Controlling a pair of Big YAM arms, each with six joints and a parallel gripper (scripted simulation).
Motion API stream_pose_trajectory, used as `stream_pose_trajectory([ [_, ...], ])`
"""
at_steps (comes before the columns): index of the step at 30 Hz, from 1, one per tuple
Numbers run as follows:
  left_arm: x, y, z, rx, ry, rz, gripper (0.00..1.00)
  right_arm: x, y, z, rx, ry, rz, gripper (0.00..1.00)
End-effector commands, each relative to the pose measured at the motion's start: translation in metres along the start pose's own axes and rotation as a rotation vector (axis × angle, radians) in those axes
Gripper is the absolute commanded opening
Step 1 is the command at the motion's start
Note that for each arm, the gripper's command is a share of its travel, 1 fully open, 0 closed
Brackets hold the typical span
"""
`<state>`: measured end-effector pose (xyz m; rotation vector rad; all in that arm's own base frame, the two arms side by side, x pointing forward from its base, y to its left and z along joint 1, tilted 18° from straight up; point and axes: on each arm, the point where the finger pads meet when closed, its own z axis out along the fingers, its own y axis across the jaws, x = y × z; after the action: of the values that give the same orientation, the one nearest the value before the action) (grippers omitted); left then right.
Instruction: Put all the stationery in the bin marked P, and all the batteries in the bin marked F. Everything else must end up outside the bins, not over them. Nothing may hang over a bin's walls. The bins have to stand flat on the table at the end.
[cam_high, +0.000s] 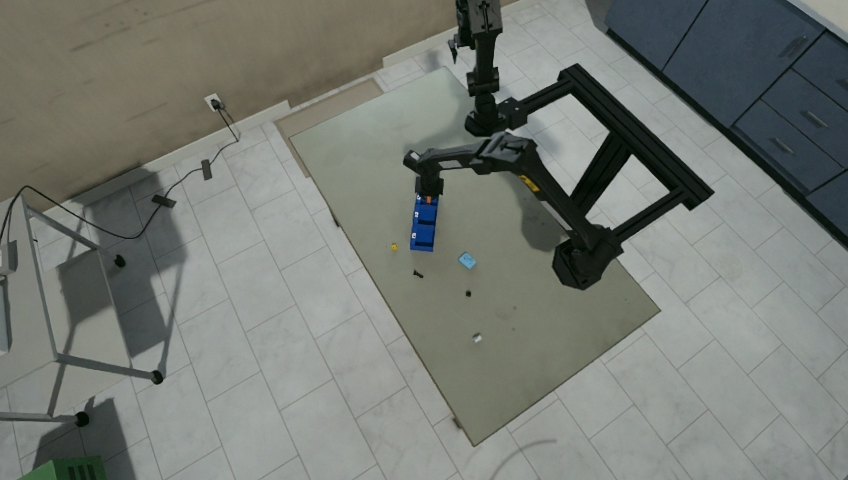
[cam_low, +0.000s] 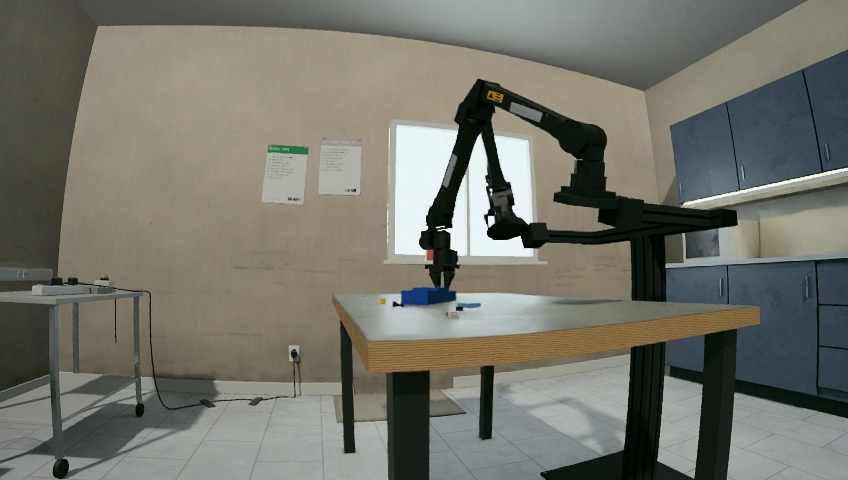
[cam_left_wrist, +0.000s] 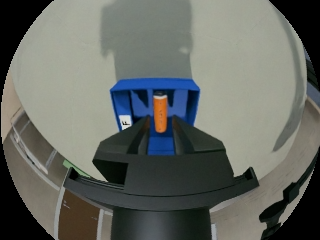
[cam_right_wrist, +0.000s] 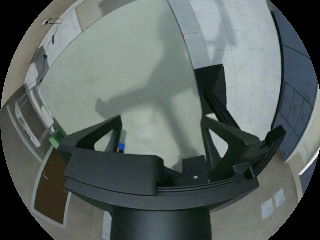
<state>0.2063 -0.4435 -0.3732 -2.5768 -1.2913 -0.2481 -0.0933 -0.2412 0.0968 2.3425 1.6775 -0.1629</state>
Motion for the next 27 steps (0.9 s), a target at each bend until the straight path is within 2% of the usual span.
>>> stream_pose_trajectory([
  [1,0.001,0.008,-0.017,-0.015,-0.007,-0.004,0.28,-0.024,-0.004,-0.016,0.006,-0.036,0.015,1.00],
  [2,0.004,-0.005,0.002,0.013,0.011,0.001,0.28,-0.024,-0.004,-0.016,0.006,-0.036,0.015,1.00],
  [6,-0.002,0.005,-0.025,-0.015,-0.005,-0.002,0.28,-0.024,-0.004,-0.016,0.006,-0.036,0.015,1.00],
  [11,-0.005,0.003,-0.031,-0.016,-0.004,0.002,0.28,-0.024,-0.004,-0.016,0.006,-0.036,0.015,1.00],
  [14,-0.002,-0.004,-0.021,0.005,0.008,0.004,0.28,-0.024,-0.004,-0.016,0.006,-0.036,0.015,1.00],
  [16,-0.002,0.001,-0.033,-0.007,-0.001,-0.001,0.28,-0.024,-0.004,-0.016,0.006,-0.036,0.015,1.00],
  [19,-0.002,0.001,-0.033,-0.005,0.000,0.000,0.28,-0.024,-0.004,-0.016,0.006,-0.036,0.015,1.00],
  [20,-0.006,0.003,-0.045,-0.016,-0.006,-0.001,0.28,-0.024,-0.004,-0.016,0.006,-0.036,0.015,1.00],
  [24,-0.007,0.002,-0.065,-0.016,-0.007,0.000,0.28,-0.024,-0.004,-0.016,0.006,-0.036,0.015,1.00],
  [27,-0.004,0.011,-0.070,-0.024,-0.016,-0.009,0.28,-0.024,-0.004,-0.016,0.006,-0.036,0.015,1.00],
])
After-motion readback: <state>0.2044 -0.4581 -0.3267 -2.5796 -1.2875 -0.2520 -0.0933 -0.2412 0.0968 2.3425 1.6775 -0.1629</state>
